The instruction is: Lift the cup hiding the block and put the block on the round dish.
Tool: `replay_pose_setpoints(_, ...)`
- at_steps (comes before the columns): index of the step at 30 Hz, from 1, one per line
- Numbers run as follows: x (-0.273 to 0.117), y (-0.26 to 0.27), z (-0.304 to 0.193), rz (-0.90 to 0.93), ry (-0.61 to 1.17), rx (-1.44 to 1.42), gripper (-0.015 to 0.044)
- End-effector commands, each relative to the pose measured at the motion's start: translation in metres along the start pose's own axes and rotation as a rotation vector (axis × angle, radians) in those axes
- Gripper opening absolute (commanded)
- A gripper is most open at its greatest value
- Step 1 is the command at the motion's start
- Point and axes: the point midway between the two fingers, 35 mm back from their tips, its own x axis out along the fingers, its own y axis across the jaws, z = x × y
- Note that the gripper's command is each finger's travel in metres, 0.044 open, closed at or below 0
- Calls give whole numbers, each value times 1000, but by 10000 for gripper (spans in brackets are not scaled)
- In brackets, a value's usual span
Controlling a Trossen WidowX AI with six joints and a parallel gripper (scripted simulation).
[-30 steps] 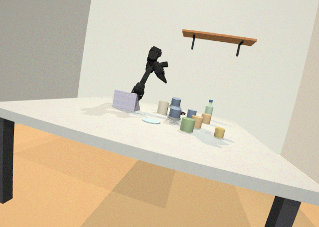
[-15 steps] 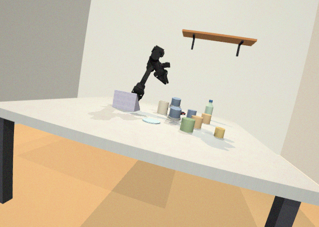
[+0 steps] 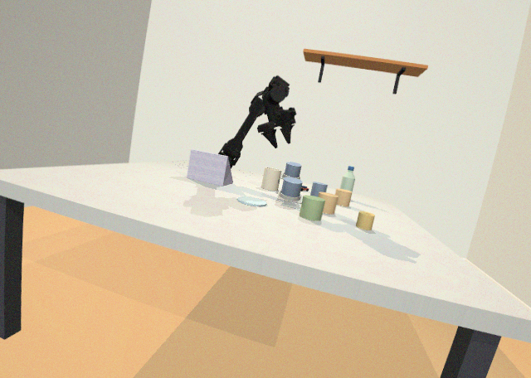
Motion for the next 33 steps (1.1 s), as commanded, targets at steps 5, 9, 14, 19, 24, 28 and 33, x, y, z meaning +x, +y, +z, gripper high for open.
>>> replay_pose_setpoints(5,19,-11,22,-88,89,220,440)
replay_pose_setpoints(9,30,-17,32,-133,121,344,440)
replay_pose_setpoints(14,46,-25,45,-196,153,497,440)
replay_pose_setpoints(19,65,-33,57,-271,178,642,440)
replay_pose_setpoints(24,82,-42,68,-348,183,791,440)
replay_pose_setpoints(28,97,-48,75,-412,176,910,440)
replay_pose_setpoints(33,102,-51,78,-436,171,954,440)
